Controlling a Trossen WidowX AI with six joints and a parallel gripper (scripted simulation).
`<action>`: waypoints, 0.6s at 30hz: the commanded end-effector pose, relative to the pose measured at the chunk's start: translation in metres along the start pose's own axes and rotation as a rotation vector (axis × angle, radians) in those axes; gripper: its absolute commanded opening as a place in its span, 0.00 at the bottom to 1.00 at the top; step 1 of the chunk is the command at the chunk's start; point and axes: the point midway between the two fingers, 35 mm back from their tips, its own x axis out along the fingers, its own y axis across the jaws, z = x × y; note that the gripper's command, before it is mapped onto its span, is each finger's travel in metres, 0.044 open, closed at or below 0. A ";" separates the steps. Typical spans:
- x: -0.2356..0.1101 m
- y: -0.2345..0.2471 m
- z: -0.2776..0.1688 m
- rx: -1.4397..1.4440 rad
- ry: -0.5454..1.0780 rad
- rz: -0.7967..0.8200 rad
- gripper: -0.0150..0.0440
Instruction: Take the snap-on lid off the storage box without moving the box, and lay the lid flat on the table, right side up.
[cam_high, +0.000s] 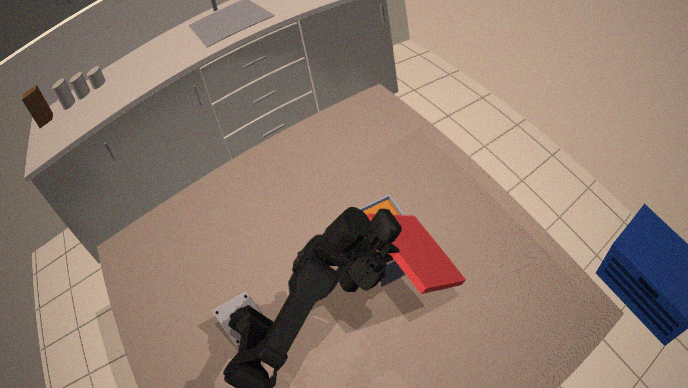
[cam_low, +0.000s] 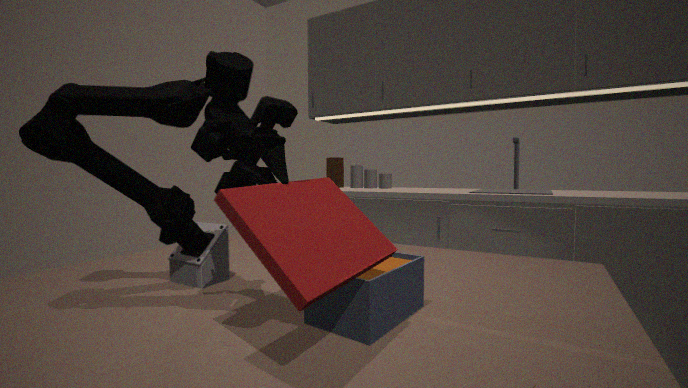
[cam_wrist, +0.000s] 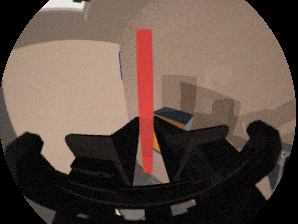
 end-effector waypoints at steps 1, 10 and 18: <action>-0.004 0.003 0.010 0.010 0.004 0.016 0.25; -0.005 0.002 0.028 0.009 0.004 0.016 0.25; -0.007 0.001 0.044 0.009 0.003 0.016 0.25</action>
